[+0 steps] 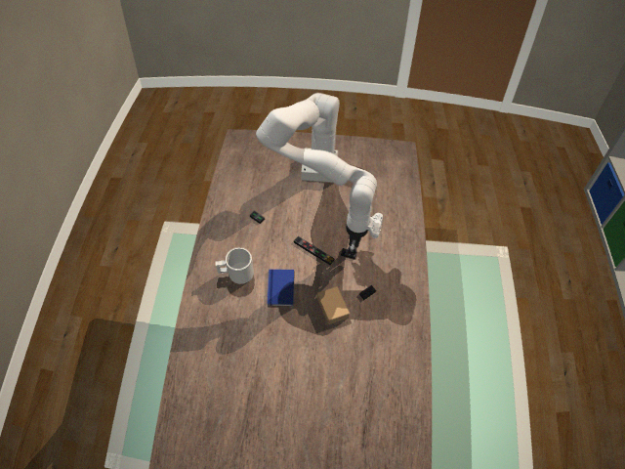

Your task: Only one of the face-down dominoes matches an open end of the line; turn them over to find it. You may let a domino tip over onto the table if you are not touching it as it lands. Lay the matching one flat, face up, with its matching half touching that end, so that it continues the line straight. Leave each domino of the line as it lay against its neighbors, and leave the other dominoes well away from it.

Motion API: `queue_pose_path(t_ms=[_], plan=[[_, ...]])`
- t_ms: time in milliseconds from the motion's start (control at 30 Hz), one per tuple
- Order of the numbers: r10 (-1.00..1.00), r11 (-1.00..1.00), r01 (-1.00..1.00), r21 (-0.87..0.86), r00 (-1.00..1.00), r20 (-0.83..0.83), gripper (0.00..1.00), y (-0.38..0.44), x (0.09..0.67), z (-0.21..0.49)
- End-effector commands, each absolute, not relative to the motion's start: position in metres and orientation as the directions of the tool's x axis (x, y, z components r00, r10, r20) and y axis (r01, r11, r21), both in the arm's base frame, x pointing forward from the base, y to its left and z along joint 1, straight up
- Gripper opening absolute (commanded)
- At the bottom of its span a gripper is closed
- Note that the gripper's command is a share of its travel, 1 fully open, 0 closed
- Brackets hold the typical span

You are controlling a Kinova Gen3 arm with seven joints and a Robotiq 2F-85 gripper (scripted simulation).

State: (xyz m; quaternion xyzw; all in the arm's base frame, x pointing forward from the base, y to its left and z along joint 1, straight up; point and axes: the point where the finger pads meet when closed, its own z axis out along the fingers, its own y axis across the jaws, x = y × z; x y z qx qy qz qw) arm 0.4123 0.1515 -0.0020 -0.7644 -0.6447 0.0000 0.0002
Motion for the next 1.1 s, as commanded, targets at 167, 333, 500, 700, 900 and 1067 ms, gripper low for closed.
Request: queue_pose_path(t_ms=[167,333,500,700,900,1067], plan=[[0.986,-0.169,0.986,0.001,0.169,0.001,0.48,0.1518,0.4129,-0.0099],[0.986,-0.169,0.986,0.001,0.169,0.001,0.48,0.1518,0.4129,-0.013],[0.986,-0.169,0.986,0.001,0.169,0.001,0.48,0.1518,0.4129,-0.0139],[0.986,-0.169,0.986,0.001,0.169,0.001,0.48,0.1518,0.4129,-0.0139],[0.986,-0.169,0.986,0.001,0.169,0.001,0.48,0.1518,0.4129,-0.0139],[0.986,-0.169,0.986,0.001,0.169,0.001,0.48,0.1518,0.4129,-0.0139]])
